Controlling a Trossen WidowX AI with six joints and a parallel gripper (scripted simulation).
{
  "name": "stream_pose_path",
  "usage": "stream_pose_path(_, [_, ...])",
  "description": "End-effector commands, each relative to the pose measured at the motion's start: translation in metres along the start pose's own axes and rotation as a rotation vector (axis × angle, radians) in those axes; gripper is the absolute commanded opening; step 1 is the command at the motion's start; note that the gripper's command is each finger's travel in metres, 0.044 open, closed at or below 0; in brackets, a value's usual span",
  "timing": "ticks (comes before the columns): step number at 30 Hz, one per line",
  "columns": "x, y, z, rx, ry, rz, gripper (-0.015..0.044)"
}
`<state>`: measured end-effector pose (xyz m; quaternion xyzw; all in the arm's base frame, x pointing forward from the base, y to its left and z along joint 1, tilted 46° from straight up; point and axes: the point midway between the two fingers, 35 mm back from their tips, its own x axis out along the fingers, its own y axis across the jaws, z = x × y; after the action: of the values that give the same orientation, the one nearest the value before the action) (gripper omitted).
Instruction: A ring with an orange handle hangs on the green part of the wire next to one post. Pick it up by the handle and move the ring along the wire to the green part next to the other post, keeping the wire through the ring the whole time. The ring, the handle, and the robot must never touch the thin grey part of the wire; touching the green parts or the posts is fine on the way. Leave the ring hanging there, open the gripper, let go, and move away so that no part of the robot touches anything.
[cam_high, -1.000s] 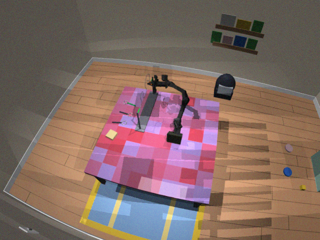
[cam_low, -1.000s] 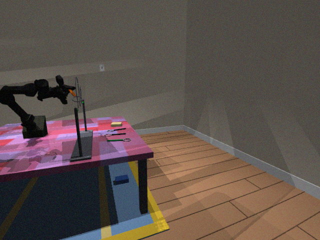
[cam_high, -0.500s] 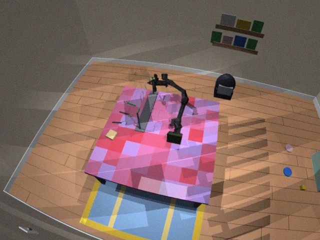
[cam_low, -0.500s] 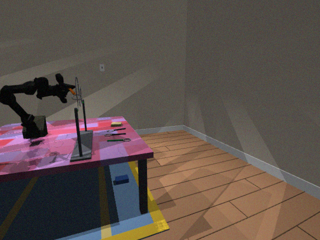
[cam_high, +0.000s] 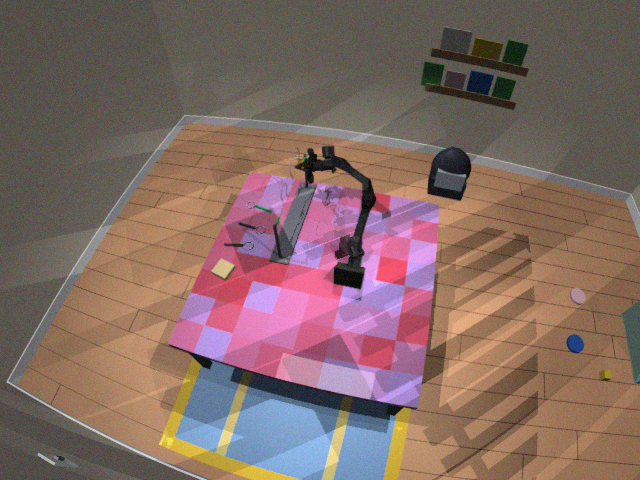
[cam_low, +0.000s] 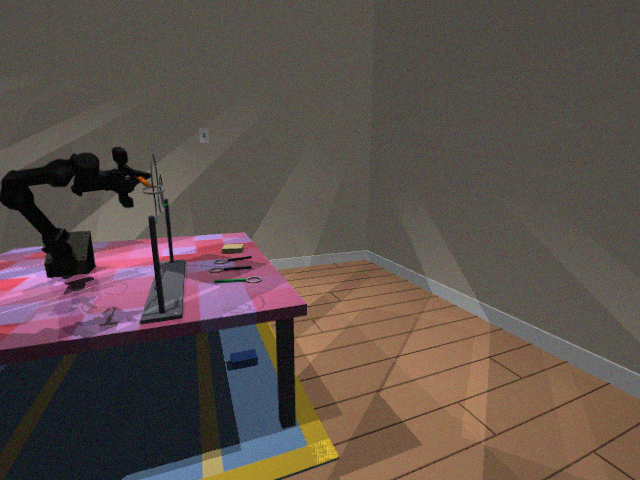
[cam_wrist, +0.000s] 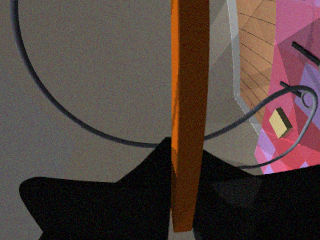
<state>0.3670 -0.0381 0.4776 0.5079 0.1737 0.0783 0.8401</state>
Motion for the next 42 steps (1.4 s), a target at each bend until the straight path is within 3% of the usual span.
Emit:
stream_pose_path(1, [-0.001,0.001,0.000,-0.043,-0.002,-0.013,-0.0150])
stream_pose_path(42, [-0.002,-0.019,0.005,-0.505,-0.024,-0.251,-0.0150])
